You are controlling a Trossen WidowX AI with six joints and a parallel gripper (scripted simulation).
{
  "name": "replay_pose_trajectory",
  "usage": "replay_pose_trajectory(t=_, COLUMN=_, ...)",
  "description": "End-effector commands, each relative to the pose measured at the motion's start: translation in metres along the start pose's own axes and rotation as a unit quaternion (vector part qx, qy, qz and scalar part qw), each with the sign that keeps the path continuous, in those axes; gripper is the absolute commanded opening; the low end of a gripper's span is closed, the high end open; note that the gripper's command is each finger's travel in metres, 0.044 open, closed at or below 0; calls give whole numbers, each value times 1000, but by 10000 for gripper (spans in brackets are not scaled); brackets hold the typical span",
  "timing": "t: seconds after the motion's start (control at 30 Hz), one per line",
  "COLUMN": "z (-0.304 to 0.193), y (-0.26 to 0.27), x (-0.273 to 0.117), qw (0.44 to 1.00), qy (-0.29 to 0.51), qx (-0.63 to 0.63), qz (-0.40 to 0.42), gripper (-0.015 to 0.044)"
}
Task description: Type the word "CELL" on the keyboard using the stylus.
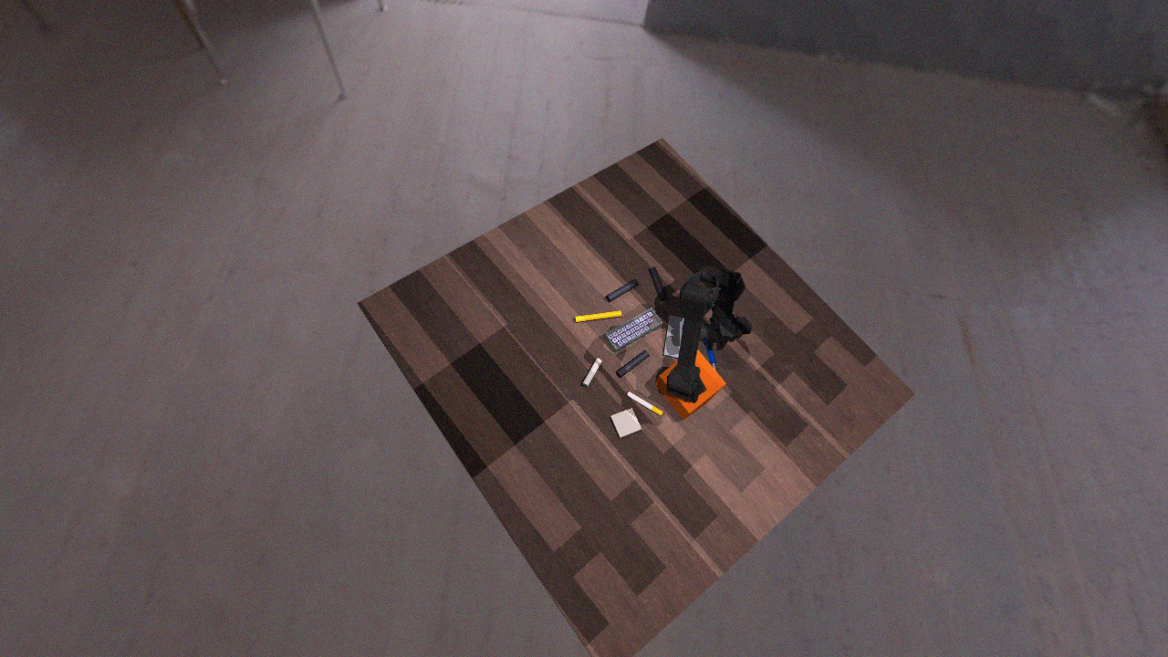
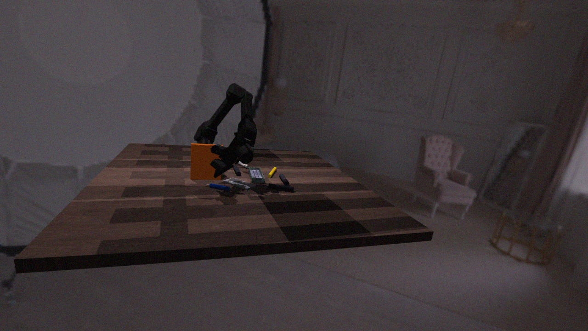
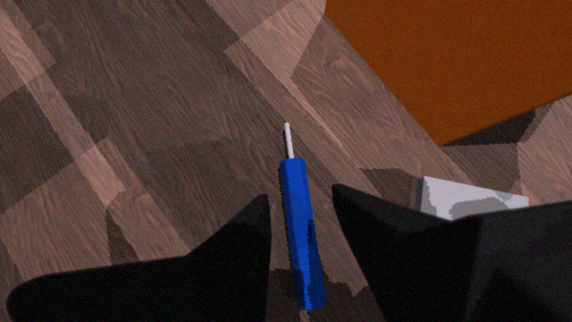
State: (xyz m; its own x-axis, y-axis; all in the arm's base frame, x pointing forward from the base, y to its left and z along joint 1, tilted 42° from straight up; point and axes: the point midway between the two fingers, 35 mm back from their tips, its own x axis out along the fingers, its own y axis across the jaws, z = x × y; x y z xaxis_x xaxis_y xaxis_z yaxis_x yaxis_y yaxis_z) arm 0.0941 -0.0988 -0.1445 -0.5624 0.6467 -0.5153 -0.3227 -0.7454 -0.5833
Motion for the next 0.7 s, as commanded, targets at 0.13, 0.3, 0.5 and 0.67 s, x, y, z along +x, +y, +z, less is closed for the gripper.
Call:
replay_pose_trajectory(t=0.13, z=-2, y=-1, x=6, qw=1000, qy=-2, qx=0, qz=-3, gripper=150)
replay_pose_trajectory(t=0.3, z=-4, y=-1, x=8, qw=1000, qy=-2, qx=0, qz=-3, gripper=150)
replay_pose_trajectory(t=0.5, z=-5, y=0, x=11, qw=1000, qy=-2, qx=0, qz=-3, gripper=150)
replay_pose_trajectory(t=0.67, z=-6, y=0, x=13, qw=1000, qy=-2, qx=-1, qz=-3, gripper=150)
